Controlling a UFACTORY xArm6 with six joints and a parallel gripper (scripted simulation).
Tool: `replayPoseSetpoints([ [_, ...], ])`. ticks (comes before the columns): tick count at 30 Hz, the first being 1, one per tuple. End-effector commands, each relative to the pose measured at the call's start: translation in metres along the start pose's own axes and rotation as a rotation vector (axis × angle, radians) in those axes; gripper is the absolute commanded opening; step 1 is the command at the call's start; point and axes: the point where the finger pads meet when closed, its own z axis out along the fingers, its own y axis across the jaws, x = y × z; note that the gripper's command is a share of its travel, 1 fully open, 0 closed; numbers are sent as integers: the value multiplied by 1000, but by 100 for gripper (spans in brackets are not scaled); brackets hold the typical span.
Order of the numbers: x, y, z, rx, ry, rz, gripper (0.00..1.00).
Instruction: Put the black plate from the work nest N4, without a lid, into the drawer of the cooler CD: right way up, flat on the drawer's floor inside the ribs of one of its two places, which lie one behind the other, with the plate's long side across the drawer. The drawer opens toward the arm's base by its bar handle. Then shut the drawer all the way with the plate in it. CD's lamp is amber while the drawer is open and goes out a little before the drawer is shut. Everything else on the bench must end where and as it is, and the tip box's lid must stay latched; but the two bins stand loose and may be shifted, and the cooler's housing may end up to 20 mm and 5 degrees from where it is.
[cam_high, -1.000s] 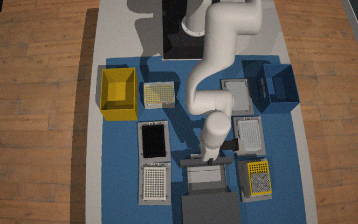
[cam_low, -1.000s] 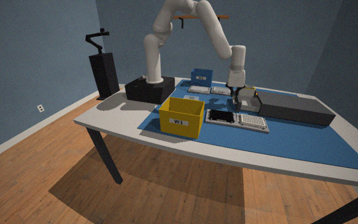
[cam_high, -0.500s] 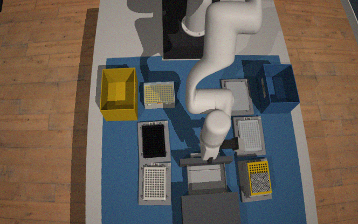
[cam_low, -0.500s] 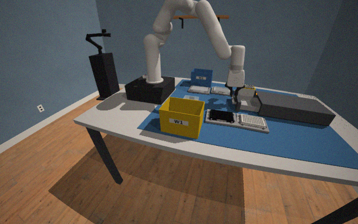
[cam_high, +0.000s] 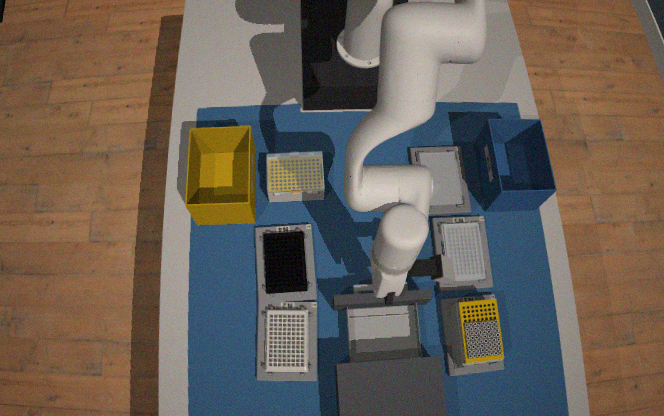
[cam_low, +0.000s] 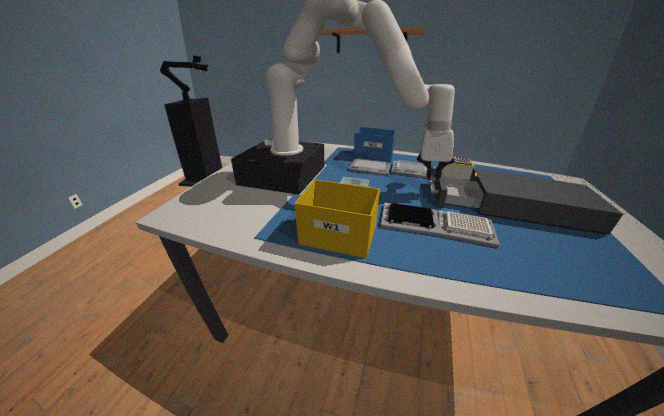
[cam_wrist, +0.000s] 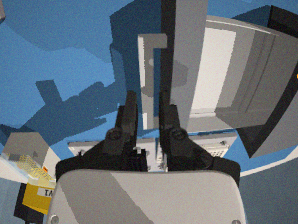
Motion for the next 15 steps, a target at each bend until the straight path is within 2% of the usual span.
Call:
replayPoseSetpoints([
  [1,0,-31,27,78,1,0,21],
  [15,0,-36,27,78,1,0,21],
])
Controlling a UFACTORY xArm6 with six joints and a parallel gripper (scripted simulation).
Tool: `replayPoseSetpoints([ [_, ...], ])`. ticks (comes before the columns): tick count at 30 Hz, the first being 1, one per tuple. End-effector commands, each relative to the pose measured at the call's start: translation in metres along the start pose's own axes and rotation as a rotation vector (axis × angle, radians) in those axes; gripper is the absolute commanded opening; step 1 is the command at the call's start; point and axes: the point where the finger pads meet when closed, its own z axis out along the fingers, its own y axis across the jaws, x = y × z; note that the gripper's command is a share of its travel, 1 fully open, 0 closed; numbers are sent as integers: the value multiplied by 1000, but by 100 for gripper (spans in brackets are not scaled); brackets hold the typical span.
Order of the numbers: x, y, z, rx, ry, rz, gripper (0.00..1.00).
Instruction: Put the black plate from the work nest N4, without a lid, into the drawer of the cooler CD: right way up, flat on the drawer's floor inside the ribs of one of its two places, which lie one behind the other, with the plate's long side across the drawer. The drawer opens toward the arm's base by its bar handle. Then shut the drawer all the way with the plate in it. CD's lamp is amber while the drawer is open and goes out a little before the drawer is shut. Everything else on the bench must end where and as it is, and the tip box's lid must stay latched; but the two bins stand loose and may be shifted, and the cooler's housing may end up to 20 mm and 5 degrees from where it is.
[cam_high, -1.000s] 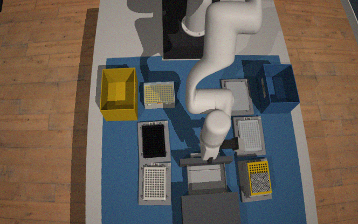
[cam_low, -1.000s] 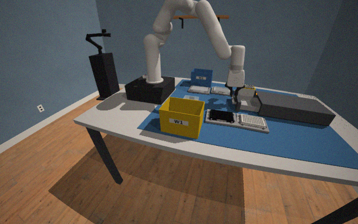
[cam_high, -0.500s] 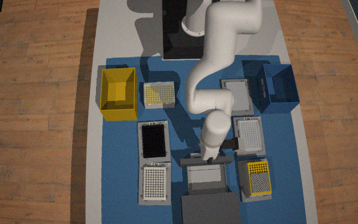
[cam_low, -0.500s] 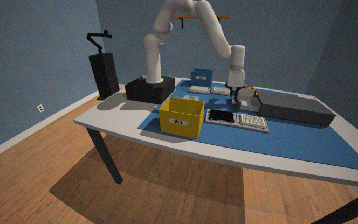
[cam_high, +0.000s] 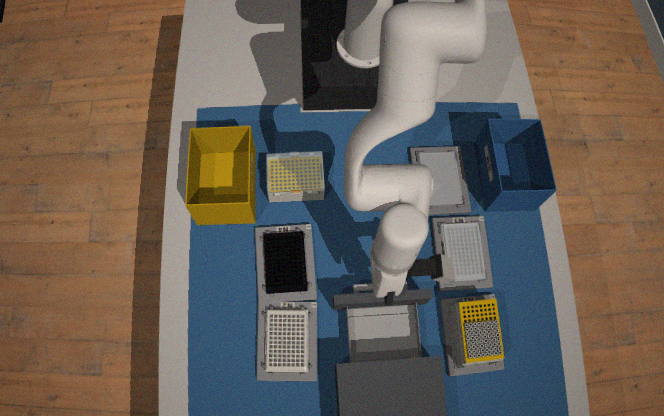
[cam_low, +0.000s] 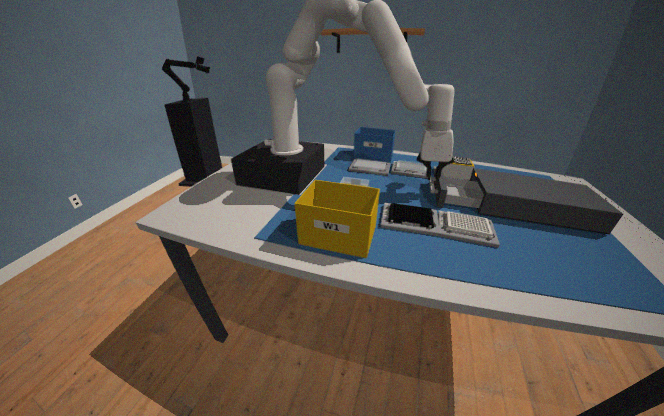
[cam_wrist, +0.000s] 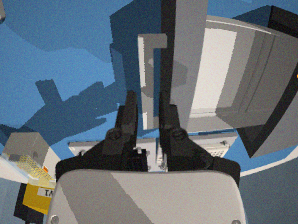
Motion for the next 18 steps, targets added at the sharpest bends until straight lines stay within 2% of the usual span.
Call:
replayPoseSetpoints([
  [1,0,-37,27,79,1,0,21],
  [18,0,-39,27,79,1,0,21],
])
